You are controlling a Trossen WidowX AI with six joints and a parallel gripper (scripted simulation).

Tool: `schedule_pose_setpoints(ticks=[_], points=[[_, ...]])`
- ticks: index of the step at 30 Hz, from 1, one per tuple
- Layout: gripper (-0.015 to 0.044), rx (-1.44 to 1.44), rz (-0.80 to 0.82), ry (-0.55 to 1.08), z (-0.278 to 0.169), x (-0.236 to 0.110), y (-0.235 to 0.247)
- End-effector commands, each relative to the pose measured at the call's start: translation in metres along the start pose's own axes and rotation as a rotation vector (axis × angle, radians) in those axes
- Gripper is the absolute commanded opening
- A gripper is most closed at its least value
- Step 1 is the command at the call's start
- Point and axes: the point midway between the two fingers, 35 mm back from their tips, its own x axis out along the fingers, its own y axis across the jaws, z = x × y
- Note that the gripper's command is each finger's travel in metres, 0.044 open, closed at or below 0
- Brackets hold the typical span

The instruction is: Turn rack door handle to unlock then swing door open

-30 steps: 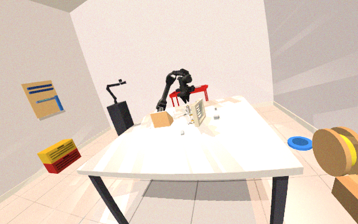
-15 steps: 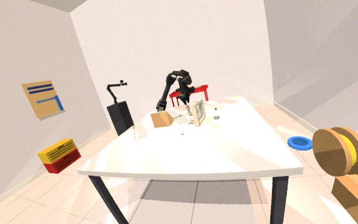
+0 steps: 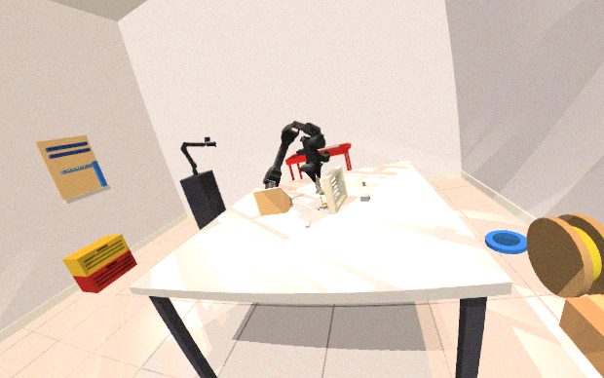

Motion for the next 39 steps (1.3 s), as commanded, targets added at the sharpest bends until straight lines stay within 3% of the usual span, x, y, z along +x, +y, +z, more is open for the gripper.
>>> schedule_pose_setpoints(ticks=[1,19,26,39], points=[[0.0281,0.005,0.004,0.002,-0.001,0.008,0.001],[0.0281,0.004,0.006,0.002,-0.003,0.035,0.002],[0.0098,0.004,0.006,0.002,-0.003,0.035,0.002],[0.0011,0.004,0.006,0.002,-0.003,0.035,0.002]])
